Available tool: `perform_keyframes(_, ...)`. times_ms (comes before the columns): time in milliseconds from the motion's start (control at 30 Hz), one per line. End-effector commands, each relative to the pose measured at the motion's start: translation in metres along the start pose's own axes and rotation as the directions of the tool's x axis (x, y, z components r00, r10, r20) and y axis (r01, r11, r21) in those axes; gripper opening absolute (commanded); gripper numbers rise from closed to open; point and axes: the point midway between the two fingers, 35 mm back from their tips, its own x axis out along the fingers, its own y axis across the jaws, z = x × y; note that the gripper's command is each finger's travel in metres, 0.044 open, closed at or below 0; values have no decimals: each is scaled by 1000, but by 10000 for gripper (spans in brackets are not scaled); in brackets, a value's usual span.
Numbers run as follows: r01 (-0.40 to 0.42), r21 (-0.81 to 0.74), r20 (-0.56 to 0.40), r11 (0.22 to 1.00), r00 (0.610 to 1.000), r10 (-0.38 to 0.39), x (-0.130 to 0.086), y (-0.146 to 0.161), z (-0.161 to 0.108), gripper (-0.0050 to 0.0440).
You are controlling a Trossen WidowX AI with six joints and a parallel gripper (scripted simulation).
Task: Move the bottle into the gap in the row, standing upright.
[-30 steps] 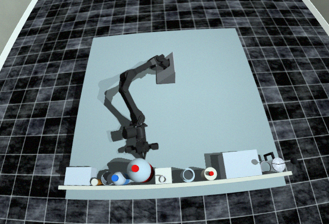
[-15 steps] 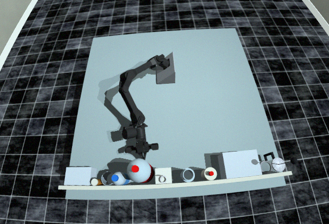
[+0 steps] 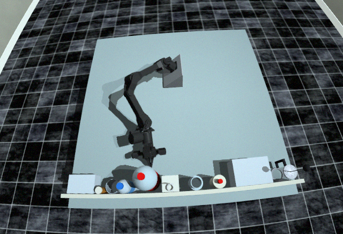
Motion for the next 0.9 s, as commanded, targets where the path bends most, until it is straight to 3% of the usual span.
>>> perform_keyframes(0, 28, 1, 40, 1000, 999, -28, -13, -16, 17, -50)
perform_keyframes(867, 27, 0, 38, 1000, 999, -27, -49, -12, -1, -50)
